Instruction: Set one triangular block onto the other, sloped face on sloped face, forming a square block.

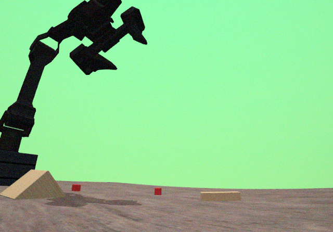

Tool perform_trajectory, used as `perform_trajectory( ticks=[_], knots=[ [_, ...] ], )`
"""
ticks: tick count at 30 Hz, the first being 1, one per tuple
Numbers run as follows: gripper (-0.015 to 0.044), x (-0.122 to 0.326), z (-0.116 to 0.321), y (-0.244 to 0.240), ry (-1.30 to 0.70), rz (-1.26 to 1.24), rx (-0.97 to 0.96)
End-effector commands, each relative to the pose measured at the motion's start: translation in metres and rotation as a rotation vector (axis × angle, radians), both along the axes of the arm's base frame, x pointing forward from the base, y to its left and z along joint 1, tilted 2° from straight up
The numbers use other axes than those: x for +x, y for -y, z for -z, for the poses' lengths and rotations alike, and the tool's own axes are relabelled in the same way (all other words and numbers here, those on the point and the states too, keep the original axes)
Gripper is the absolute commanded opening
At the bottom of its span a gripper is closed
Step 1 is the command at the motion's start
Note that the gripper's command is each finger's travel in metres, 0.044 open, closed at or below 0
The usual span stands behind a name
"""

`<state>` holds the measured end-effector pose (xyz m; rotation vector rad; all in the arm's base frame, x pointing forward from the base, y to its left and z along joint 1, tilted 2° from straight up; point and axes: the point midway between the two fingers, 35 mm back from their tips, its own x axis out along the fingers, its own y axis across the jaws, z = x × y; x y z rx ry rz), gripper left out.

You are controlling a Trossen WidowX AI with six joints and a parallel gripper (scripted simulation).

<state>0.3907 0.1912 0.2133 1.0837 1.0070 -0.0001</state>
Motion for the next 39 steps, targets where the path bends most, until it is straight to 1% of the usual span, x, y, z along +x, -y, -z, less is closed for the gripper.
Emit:
perform_trajectory(
  ticks=[1, 2, 3, 6, 10, 14, 18, 21, 25, 26, 28, 39],
  knots=[
    [0.0426, -0.001, 0.003, -0.001, 0.001, -0.010, -0.016],
    [0.0440, -0.003, 0.010, -0.003, 0.003, -0.042, -0.064],
    [0.0440, -0.007, 0.022, -0.005, 0.005, -0.097, -0.144],
    [0.0440, -0.027, 0.065, -0.013, 0.008, -0.335, -0.439],
    [0.0440, -0.058, 0.114, -0.016, -0.004, -0.722, -0.813],
    [0.0440, -0.090, 0.151, -0.011, -0.034, -1.174, -1.143],
    [0.0440, -0.116, 0.173, -0.003, -0.077, -1.602, -1.381],
    [0.0440, -0.134, 0.185, 0.005, -0.129, -1.972, -1.533],
    [0.0440, -0.156, 0.194, 0.016, -0.250, -2.553, -1.676],
    [0.0440, -0.158, 0.195, 0.017, -0.275, -2.646, -1.687],
    [0.0440, -0.160, 0.195, 0.018, -0.289, -2.693, -1.691],
    [0.0440, -0.160, 0.195, 0.018, -0.289, -2.693, -1.691]
  ],
)
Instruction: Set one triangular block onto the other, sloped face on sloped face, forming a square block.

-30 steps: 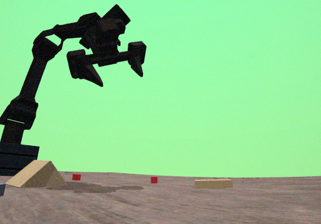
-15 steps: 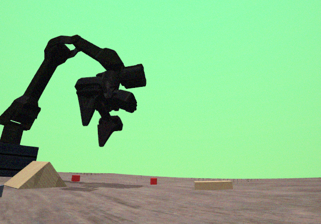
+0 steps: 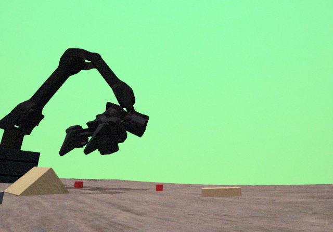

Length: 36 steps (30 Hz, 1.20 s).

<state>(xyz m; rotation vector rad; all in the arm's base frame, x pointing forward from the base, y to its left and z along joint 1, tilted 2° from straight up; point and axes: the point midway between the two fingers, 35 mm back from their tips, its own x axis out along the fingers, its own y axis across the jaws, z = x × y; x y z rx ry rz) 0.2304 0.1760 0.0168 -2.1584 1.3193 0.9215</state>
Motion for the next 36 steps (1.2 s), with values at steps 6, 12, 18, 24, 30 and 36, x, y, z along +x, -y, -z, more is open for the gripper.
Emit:
perform_trajectory(
  ticks=[6, 12, 18, 24, 30, 36],
  knots=[
    [0.0440, 0.011, 0.018, 0.015, -0.015, -0.035, -0.030],
    [0.0440, 0.030, 0.061, 0.050, -0.013, -0.034, -0.035],
    [0.0440, 0.033, 0.070, 0.059, -0.011, -0.033, -0.038],
    [0.0387, 0.033, 0.069, 0.058, -0.013, -0.029, -0.035],
    [0.0269, 0.033, 0.069, 0.058, -0.013, -0.029, -0.035],
    [0.0210, 0.033, 0.069, 0.058, -0.013, -0.029, -0.035]
  ],
)
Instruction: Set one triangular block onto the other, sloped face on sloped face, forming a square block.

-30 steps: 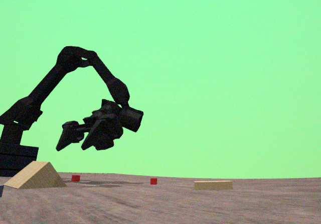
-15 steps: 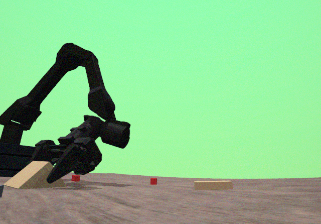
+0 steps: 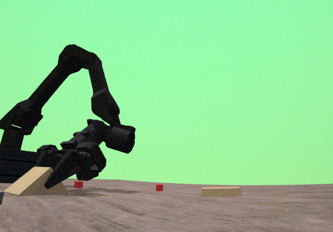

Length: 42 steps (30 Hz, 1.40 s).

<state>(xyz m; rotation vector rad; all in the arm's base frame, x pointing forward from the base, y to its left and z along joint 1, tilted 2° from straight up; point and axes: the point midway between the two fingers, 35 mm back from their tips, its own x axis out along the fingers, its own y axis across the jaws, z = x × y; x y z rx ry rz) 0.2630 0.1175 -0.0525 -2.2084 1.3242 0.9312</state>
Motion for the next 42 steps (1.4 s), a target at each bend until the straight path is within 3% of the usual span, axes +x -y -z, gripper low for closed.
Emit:
perform_trajectory(
  ticks=[1, 8, 25, 31, 42],
  knots=[
    [0.0183, 0.000, 0.000, 0.000, 0.000, 0.001, 0.001],
    [0.0000, 0.002, -0.020, -0.002, 0.000, 0.000, 0.001],
    [0.0000, 0.001, -0.100, 0.000, 0.001, 0.000, 0.001],
    [0.0000, 0.001, -0.097, 0.001, -0.011, 0.013, 0.020],
    [0.0000, 0.001, -0.092, 0.015, -0.182, 0.145, 0.294]
  ],
)
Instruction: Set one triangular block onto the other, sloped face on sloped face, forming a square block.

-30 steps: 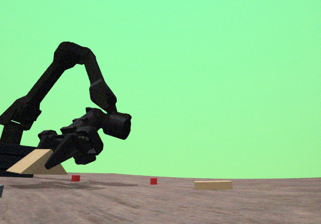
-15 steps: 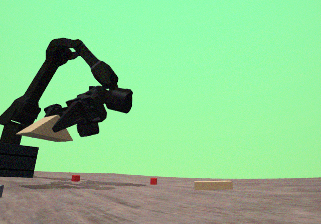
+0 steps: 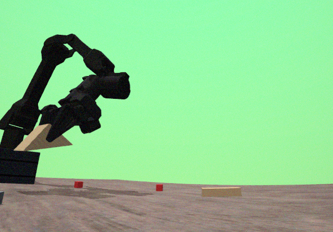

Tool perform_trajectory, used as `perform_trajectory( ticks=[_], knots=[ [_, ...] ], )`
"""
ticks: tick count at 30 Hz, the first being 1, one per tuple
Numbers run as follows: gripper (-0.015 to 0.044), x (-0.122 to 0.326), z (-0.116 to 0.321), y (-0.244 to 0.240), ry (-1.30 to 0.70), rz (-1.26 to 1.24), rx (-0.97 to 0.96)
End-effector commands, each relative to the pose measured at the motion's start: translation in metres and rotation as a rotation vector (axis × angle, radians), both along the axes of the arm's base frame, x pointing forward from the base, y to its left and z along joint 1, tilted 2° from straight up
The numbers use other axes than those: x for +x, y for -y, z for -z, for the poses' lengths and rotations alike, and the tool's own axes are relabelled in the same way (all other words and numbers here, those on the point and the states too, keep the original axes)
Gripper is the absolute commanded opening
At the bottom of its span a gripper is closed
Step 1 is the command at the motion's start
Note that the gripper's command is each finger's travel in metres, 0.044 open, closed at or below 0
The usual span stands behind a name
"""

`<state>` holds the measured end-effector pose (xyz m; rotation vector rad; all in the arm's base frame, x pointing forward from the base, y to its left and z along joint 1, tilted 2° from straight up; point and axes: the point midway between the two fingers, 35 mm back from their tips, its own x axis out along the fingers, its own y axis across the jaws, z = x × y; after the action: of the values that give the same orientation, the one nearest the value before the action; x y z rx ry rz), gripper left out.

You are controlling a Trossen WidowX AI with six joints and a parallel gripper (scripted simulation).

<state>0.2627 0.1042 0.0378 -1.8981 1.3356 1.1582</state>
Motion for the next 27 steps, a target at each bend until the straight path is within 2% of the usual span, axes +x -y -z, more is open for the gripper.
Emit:
perform_trajectory(
  ticks=[1, 14, 21, 27],
  knots=[
    [0.0000, 0.002, -0.001, 0.002, -0.039, 0.033, 0.098],
    [0.0000, 0.011, -0.015, 0.006, -0.121, 0.117, 0.475],
    [0.0000, 0.012, -0.016, 0.008, -0.121, 0.119, 0.494],
    [0.0000, 0.018, -0.021, 0.029, -0.116, 0.124, 0.497]
  ],
)
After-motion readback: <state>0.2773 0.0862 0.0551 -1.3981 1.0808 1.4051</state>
